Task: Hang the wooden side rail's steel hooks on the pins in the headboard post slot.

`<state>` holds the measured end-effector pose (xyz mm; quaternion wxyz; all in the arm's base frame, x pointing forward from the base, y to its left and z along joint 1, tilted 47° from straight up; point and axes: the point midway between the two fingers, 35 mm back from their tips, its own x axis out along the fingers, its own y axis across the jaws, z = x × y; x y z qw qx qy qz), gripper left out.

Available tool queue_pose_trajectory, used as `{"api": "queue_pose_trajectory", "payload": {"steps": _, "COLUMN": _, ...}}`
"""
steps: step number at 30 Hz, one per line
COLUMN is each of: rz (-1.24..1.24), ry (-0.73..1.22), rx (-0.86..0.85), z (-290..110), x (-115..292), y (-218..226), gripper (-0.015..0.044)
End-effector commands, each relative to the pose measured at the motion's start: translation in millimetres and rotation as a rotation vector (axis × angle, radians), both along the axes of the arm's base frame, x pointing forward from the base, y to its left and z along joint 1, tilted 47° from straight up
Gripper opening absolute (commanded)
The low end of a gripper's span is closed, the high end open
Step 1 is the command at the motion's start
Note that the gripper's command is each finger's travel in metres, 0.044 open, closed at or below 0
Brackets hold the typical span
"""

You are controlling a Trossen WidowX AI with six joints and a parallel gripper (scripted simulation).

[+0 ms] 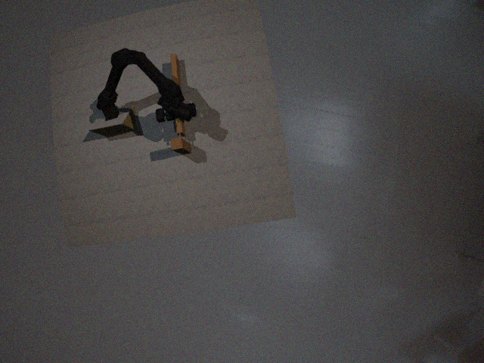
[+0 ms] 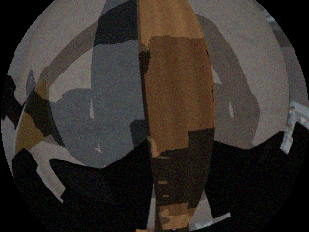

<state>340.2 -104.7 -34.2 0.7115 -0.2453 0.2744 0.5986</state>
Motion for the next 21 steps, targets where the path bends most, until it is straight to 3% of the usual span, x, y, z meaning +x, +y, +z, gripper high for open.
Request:
{"api": "queue_pose_trajectory", "payload": {"steps": 1, "rz": -0.014, "ry": -0.008, "rx": -0.009, "z": 1.2, "x": 0.8, "y": -7.6, "gripper": 0.0}}
{"api": "queue_pose_trajectory", "payload": {"steps": 21, "rz": -0.014, "ry": -0.008, "rx": -0.009, "z": -2.0, "x": -1.3, "y": -7.2, "gripper": 0.0}}
